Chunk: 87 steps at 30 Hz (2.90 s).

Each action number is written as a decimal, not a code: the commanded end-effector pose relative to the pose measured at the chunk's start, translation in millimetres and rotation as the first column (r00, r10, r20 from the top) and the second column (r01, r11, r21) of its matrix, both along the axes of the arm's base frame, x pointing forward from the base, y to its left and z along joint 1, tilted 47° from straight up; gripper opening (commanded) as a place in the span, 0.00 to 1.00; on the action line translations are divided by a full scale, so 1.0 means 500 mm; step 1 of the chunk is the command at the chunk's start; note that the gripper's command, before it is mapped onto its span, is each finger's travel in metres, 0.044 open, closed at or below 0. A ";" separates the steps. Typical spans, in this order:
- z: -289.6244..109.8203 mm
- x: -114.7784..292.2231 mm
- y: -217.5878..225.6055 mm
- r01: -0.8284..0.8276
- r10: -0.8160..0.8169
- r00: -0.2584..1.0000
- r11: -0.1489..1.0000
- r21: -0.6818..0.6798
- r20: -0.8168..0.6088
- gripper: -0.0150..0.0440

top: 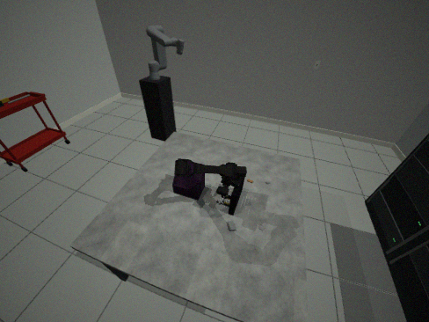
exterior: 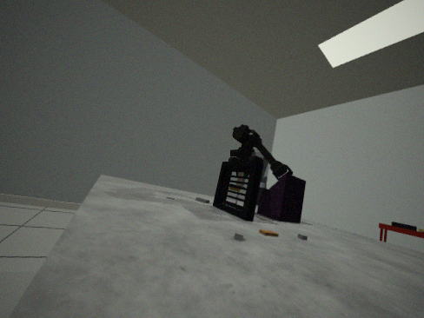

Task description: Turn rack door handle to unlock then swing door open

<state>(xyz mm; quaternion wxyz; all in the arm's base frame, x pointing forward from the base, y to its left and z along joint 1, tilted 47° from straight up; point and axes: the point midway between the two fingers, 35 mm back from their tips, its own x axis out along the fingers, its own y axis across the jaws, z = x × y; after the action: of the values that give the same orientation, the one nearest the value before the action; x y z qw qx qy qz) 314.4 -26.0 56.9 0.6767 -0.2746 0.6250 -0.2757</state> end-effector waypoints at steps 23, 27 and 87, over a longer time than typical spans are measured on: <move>-0.002 -0.002 -0.003 0.079 -0.079 0.993 0.997 0.005 0.082 0.29; -0.002 -0.002 -0.003 0.211 -0.214 0.952 0.977 0.038 0.219 0.29; -0.002 -0.002 -0.003 0.610 -0.726 -0.259 0.389 0.691 0.637 0.75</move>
<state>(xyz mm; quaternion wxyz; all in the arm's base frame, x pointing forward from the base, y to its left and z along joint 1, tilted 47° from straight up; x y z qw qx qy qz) 308.6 -26.8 55.8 0.6206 0.3767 0.1473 -0.6718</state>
